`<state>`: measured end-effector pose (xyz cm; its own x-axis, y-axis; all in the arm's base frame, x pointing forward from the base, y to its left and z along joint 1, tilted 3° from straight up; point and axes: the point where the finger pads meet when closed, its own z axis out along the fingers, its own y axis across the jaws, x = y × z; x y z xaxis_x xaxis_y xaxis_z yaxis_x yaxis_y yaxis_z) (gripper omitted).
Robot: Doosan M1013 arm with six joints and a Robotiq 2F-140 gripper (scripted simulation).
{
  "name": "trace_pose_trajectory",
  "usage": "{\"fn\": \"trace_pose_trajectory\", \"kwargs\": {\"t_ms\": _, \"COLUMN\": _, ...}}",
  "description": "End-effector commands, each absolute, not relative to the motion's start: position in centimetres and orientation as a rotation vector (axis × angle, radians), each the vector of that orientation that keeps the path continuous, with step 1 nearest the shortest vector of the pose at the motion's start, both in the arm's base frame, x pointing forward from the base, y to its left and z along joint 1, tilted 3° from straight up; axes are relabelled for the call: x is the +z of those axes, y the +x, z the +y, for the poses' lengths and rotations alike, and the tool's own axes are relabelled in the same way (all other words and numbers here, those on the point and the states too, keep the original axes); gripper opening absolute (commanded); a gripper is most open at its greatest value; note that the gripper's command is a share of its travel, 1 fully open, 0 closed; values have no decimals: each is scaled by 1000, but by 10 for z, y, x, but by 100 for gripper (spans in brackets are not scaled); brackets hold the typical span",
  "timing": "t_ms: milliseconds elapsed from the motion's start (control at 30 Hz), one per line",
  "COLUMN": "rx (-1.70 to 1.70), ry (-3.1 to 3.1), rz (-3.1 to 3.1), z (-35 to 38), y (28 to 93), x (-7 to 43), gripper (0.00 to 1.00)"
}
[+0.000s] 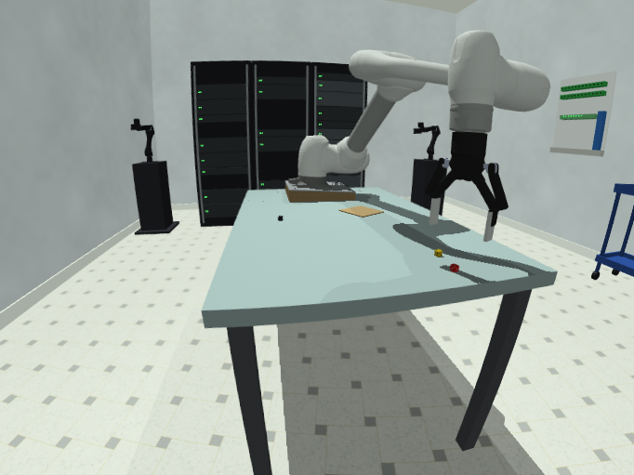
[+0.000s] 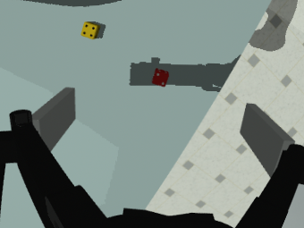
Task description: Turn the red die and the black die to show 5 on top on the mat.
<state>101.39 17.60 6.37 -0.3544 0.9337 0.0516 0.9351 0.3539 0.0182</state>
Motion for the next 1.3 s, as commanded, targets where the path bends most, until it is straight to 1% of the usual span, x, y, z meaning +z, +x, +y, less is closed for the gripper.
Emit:
{"fn": "trace_pose_trajectory", "kwargs": {"t_ms": 0, "rx": -61, "ry": -1942, "rz": -2427, "z": 176, "y": 1014, "x": 62, "gripper": 100}}
{"fn": "trace_pose_trajectory", "kwargs": {"t_ms": 267, "rx": -59, "ry": -2028, "rz": -2353, "z": 176, "y": 1014, "x": 61, "gripper": 100}}
{"fn": "trace_pose_trajectory", "kwargs": {"t_ms": 300, "rx": -59, "ry": -2028, "rz": -2353, "z": 176, "y": 1014, "x": 61, "gripper": 27}}
{"fn": "trace_pose_trajectory", "kwargs": {"t_ms": 1267, "rx": -59, "ry": -2028, "rz": -2353, "z": 176, "y": 1014, "x": 61, "gripper": 27}}
